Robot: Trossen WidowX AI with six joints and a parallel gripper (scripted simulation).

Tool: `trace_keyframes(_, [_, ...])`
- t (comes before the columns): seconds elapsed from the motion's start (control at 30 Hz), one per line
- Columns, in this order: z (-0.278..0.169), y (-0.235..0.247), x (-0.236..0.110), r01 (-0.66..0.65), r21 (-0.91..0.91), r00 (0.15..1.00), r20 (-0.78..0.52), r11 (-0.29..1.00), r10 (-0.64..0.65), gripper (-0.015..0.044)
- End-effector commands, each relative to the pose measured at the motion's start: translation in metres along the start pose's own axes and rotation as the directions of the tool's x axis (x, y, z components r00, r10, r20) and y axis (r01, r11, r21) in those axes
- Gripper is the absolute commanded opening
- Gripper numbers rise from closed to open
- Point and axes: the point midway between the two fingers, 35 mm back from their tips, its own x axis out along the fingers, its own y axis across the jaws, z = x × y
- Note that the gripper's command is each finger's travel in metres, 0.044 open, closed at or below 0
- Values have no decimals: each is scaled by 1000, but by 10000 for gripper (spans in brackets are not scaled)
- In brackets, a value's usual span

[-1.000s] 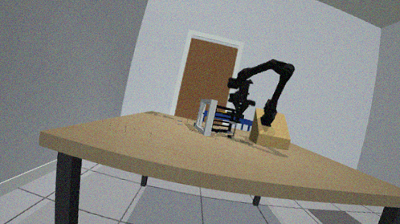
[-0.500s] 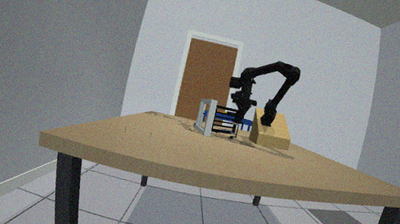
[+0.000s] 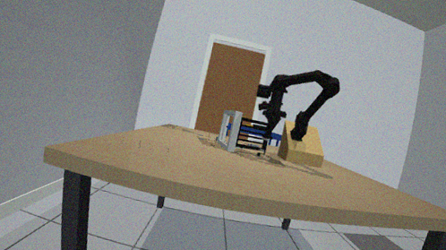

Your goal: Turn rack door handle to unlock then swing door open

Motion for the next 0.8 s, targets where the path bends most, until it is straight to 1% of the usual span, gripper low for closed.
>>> trace_keyframes(0.0, [1,6,-1,-1,36,1000,7,999,1,9])
trace_keyframes(0.37, [1,6,-1,-1,36,1000,7,999,1,9])
trace_keyframes(0.7, [1,6,-1,-1,36,1000,7,999,1,271])
trace_keyframes(0.77, [1,6,-1,-1,36,1000,7,999,1,281])
